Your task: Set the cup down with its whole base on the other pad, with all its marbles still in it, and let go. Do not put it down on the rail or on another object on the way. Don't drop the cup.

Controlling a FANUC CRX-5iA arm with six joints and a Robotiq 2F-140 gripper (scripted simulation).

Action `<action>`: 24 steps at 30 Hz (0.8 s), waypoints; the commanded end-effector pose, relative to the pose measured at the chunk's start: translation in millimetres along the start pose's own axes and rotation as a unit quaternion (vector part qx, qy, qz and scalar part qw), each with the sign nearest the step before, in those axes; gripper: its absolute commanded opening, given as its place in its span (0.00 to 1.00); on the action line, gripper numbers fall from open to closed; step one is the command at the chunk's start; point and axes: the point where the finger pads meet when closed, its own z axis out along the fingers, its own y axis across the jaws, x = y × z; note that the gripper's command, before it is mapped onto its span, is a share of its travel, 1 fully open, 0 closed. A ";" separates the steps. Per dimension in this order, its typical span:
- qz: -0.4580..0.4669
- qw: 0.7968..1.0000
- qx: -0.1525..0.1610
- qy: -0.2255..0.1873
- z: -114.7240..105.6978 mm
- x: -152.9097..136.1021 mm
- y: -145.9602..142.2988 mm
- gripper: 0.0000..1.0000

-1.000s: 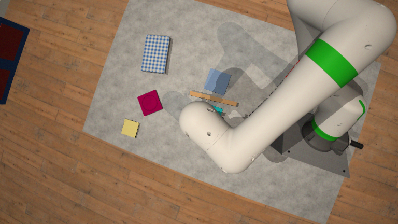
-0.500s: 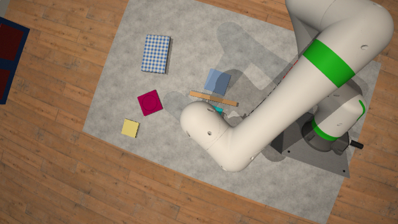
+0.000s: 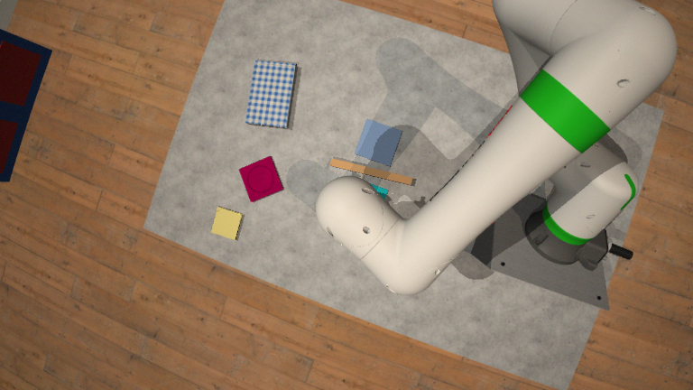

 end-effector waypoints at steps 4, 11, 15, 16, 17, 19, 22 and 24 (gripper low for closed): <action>0.000 1.000 0.000 0.000 -0.1 0.1 0.1 0.49; 0.000 1.000 0.000 0.000 0.5 0.2 0.1 0.49; 0.000 1.000 0.000 0.000 2.1 0.4 0.2 0.49; 0.000 1.000 0.000 0.000 2.6 0.4 0.2 0.49; 0.000 1.000 0.000 0.000 3.2 0.5 0.2 0.49; 0.000 1.000 0.000 0.000 4.4 0.6 0.2 0.49; 0.000 1.000 0.000 0.000 6.2 0.8 0.2 0.49; 0.000 1.000 0.000 0.000 6.7 0.8 0.2 0.49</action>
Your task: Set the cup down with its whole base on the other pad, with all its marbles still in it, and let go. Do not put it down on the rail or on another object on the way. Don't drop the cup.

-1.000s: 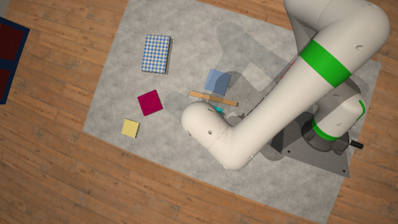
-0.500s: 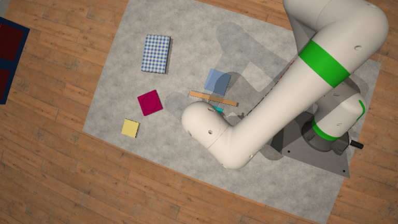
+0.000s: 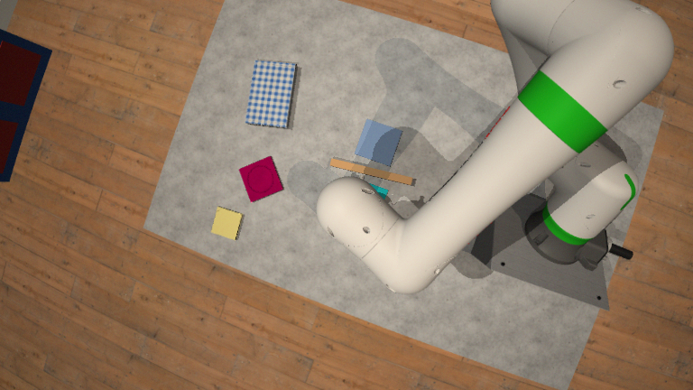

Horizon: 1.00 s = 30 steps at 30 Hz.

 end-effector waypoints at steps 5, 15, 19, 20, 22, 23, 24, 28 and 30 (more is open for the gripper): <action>0.000 1.000 0.000 0.000 1.6 0.3 0.2 0.49; 0.000 1.000 0.000 0.000 2.2 0.4 0.2 0.59; 0.000 1.000 0.000 0.000 2.2 0.4 0.2 0.59; 0.000 1.000 0.000 0.000 2.2 0.4 0.2 0.59; 0.000 1.000 0.000 0.000 2.2 0.4 0.2 0.59; 0.000 1.000 0.000 0.000 2.2 0.4 0.2 0.59; 0.000 1.000 0.000 0.000 2.2 0.4 0.2 0.59; 0.000 1.000 0.000 0.000 2.2 0.4 0.2 0.59; 0.000 1.000 0.000 0.000 2.2 0.4 0.2 0.59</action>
